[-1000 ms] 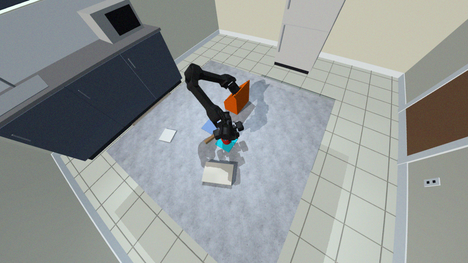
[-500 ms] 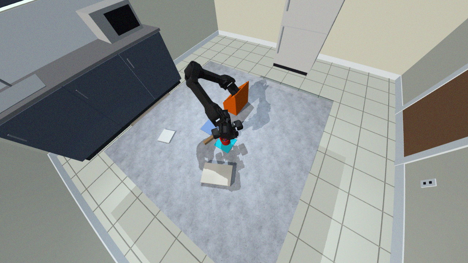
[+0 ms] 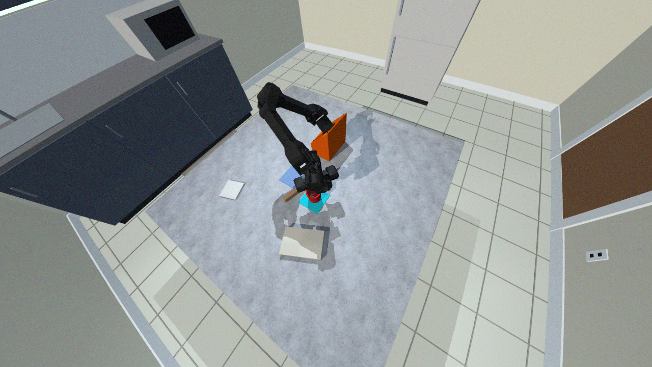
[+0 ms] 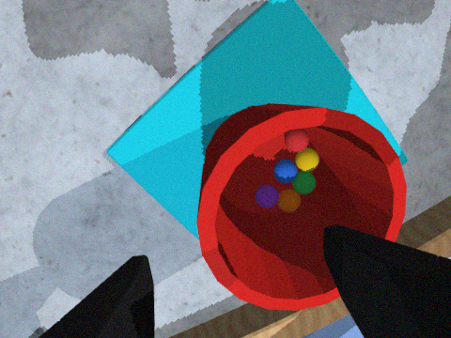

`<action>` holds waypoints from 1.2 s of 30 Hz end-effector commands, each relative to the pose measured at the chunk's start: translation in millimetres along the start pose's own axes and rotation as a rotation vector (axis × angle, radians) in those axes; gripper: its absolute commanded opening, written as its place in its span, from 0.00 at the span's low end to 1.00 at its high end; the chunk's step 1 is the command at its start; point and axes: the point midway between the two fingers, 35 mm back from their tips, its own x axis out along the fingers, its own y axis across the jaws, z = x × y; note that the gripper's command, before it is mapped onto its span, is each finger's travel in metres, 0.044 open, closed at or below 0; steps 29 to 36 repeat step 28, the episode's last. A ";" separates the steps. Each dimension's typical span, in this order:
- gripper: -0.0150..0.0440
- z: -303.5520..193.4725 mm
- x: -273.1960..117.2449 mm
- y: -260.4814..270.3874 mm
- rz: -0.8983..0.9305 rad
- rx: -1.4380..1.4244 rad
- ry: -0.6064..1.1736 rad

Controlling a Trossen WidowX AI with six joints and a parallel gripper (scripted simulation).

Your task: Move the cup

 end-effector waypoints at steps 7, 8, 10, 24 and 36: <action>1.00 1.2 -16.1 -0.3 0.002 -0.001 -0.001; 1.00 1.4 -21.4 -0.4 0.002 -0.001 -0.001; 1.00 1.5 -32.8 -0.3 0.003 0.000 -0.002; 1.00 3.2 -60.0 0.0 -0.003 -0.004 -0.007; 1.00 3.2 -60.0 0.0 -0.003 -0.004 -0.007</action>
